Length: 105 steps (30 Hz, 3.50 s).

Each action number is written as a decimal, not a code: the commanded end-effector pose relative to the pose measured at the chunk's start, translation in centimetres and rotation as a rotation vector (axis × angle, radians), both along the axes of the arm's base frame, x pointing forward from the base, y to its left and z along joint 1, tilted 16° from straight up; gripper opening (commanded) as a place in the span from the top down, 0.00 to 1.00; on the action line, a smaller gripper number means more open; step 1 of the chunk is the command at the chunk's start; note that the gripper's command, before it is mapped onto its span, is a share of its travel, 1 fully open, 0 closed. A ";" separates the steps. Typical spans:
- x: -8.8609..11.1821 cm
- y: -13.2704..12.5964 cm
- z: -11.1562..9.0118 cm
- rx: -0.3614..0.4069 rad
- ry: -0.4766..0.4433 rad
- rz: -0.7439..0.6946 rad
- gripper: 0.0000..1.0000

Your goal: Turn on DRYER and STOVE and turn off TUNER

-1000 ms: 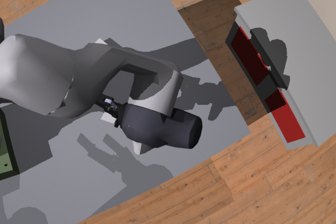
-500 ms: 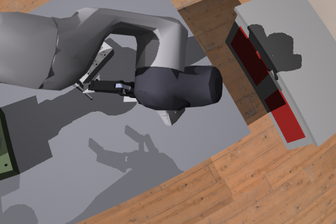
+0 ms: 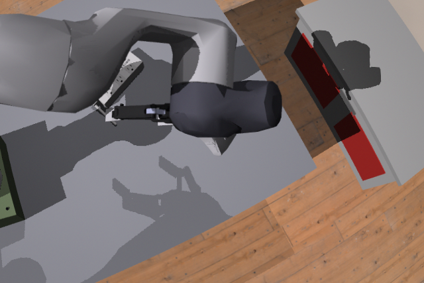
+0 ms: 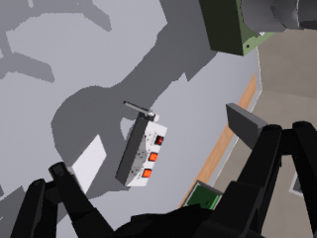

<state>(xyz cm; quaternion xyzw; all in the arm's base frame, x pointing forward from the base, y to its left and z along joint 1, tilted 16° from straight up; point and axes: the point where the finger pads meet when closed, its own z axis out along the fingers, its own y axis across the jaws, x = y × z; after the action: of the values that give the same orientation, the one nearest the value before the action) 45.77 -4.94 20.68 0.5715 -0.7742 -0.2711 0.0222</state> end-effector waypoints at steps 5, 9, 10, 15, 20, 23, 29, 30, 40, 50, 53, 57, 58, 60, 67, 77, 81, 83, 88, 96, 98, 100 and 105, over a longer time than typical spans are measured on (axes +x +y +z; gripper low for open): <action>-0.2 0.0 -0.1 0.011 -0.007 0.029 0.00; -0.2 0.0 -0.1 0.011 -0.007 0.029 0.00; -0.2 0.0 -0.1 0.011 -0.007 0.029 0.00; 1.8 0.3 2.6 -0.010 -0.105 0.186 0.00; 1.8 0.3 2.6 -0.010 -0.105 0.186 0.00; 1.8 0.3 2.6 -0.010 -0.105 0.186 0.00; 1.8 0.3 2.6 -0.010 -0.105 0.186 0.00; 1.8 0.3 2.6 -0.010 -0.105 0.186 0.00; 3.7 0.9 5.8 -0.035 -0.204 0.355 0.00; 3.7 0.9 5.8 -0.035 -0.204 0.355 0.00; 3.7 0.9 5.8 -0.035 -0.204 0.355 0.00; 3.7 0.9 5.8 -0.035 -0.204 0.355 0.00; 3.7 0.9 5.8 -0.035 -0.204 0.355 0.00; 3.7 0.9 5.8 -0.035 -0.204 0.355 0.00; 5.6 1.6 9.4 -0.065 -0.301 0.533 0.00; 5.6 1.6 9.4 -0.065 -0.301 0.533 0.00; 5.6 1.6 9.4 -0.065 -0.301 0.533 0.00; 5.6 1.6 9.4 -0.065 -0.301 0.533 0.00; 5.6 1.6 9.4 -0.065 -0.301 0.533 0.00; 7.4 2.6 13.5 -0.100 -0.396 0.719 0.00; 7.4 2.6 13.5 -0.100 -0.396 0.719 0.00; 7.4 2.6 13.5 -0.100 -0.396 0.719 0.00; 7.4 2.6 13.5 -0.100 -0.396 0.719 0.00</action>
<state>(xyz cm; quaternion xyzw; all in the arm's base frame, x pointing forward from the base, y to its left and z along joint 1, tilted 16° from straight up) 53.28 -2.09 34.34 0.8381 -0.5378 -0.0912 -0.0072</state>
